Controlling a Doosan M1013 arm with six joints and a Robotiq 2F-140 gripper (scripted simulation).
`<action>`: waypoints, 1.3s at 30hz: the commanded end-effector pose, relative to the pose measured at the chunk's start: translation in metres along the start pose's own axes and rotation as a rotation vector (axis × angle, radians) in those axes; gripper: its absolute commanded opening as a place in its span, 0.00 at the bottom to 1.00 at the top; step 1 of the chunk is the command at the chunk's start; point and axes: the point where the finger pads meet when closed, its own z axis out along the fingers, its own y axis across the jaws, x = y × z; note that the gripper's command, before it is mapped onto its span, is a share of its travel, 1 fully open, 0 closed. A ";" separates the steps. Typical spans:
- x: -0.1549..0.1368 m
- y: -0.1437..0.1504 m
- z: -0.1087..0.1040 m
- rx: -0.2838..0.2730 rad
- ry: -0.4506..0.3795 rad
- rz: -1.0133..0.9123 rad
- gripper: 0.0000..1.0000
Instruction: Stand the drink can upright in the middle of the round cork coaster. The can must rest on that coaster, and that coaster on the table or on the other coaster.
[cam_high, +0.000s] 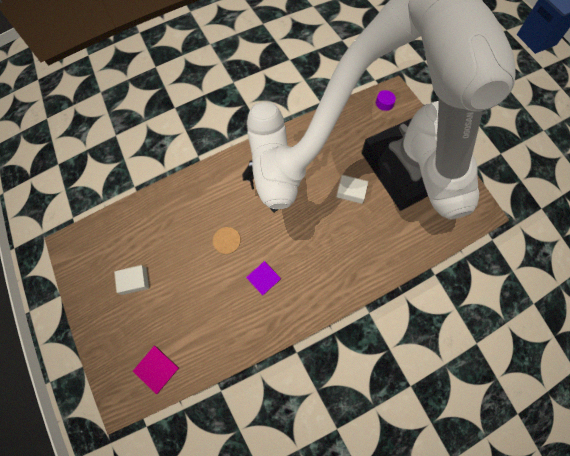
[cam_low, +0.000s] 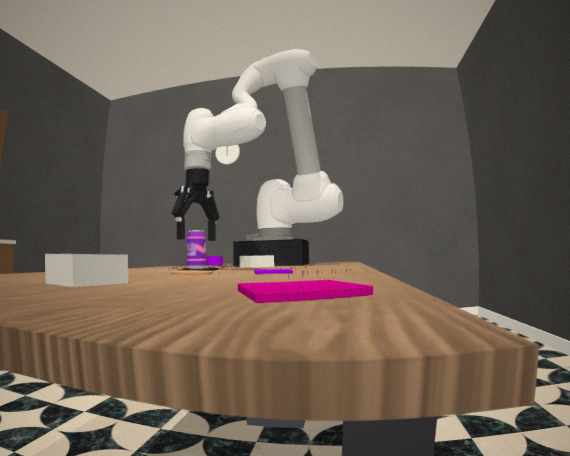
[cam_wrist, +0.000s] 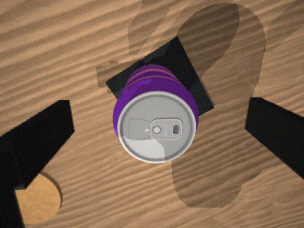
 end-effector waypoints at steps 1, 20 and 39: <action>0.000 -0.003 0.008 0.004 0.000 0.000 1.00; 0.000 -0.003 0.008 0.004 0.000 0.000 0.10; 0.000 -0.003 0.008 0.004 0.000 0.000 0.10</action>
